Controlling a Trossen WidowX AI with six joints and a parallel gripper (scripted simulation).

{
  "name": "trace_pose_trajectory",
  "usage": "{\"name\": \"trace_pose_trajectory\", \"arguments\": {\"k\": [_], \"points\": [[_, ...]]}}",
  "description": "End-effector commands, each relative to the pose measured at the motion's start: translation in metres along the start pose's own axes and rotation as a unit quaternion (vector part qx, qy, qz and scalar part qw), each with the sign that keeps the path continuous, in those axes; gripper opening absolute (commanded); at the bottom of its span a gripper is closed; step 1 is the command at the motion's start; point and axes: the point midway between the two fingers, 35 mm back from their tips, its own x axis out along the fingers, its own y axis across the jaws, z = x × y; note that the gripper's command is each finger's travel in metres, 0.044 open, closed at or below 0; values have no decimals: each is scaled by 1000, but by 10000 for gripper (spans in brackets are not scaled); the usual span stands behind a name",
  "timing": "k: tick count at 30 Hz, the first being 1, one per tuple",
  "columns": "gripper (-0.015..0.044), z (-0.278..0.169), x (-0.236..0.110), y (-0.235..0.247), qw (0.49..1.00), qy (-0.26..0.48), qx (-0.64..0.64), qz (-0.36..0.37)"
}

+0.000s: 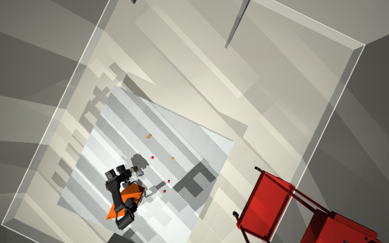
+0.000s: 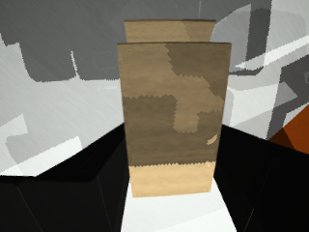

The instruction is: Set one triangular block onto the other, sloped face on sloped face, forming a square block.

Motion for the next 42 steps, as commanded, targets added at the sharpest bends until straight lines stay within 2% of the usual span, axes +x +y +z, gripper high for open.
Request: {"name": "trace_pose_trajectory", "arguments": {"k": [1,42], "points": [[0,2,3,-1,1000,-3,-2,-1],[0,7,17,-1,1000,-4,-2,-2]]}}
